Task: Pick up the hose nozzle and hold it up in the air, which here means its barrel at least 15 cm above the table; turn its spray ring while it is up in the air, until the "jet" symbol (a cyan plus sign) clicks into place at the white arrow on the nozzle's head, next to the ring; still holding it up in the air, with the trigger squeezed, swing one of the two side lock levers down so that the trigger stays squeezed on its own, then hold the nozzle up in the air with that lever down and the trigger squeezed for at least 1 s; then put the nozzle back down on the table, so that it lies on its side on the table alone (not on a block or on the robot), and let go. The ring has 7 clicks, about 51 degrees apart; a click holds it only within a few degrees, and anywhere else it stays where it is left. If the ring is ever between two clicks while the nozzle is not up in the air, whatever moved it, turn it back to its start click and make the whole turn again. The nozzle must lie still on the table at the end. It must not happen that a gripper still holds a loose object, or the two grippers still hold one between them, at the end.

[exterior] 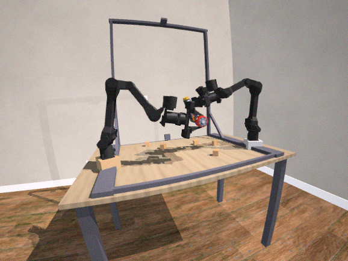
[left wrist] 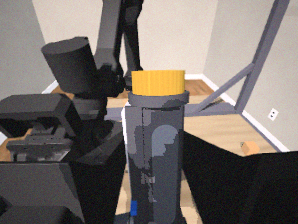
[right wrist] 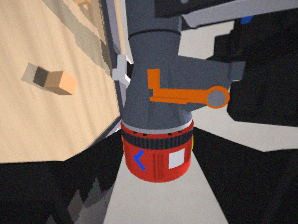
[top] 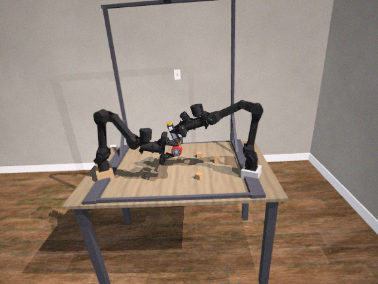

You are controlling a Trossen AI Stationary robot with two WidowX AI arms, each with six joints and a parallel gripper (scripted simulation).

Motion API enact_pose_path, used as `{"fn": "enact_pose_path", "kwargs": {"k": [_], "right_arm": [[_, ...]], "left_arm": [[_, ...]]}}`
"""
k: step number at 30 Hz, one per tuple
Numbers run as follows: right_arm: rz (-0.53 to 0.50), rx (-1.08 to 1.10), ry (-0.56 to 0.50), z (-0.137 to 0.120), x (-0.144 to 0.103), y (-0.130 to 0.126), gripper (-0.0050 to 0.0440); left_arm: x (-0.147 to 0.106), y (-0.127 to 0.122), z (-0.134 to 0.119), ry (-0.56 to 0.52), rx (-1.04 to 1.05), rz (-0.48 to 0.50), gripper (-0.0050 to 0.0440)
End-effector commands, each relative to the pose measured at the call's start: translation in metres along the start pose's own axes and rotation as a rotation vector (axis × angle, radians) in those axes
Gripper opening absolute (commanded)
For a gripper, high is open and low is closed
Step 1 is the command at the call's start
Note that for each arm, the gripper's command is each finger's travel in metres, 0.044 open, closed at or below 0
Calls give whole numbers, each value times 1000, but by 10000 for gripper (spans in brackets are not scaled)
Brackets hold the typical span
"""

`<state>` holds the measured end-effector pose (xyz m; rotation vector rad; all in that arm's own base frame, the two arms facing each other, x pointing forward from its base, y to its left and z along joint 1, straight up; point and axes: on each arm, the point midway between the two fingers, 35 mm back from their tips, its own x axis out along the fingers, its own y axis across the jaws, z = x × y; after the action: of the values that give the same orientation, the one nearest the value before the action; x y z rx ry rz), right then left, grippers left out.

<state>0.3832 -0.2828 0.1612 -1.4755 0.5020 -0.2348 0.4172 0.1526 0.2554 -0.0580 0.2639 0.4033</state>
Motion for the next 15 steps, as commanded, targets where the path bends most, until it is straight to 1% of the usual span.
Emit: {"fn": "enact_pose_path", "kwargs": {"k": [1,2,3,4,15], "right_arm": [[-19,-4,7,-1,-1,-10,0],[-19,-4,7,-1,-1,-10,0],[45,-3,8,-1,-2,-13,0],[66,-3,9,-1,-2,-13,0],[252,1,14,-1,-3,-17,0]], "left_arm": [[-5,0,20,-52,3,-2,170],[-5,0,20,-52,3,-2,170],[-5,0,20,-52,3,-2,170],[-5,0,20,-52,3,-2,170],[-5,0,20,-52,3,-2,170]]}}
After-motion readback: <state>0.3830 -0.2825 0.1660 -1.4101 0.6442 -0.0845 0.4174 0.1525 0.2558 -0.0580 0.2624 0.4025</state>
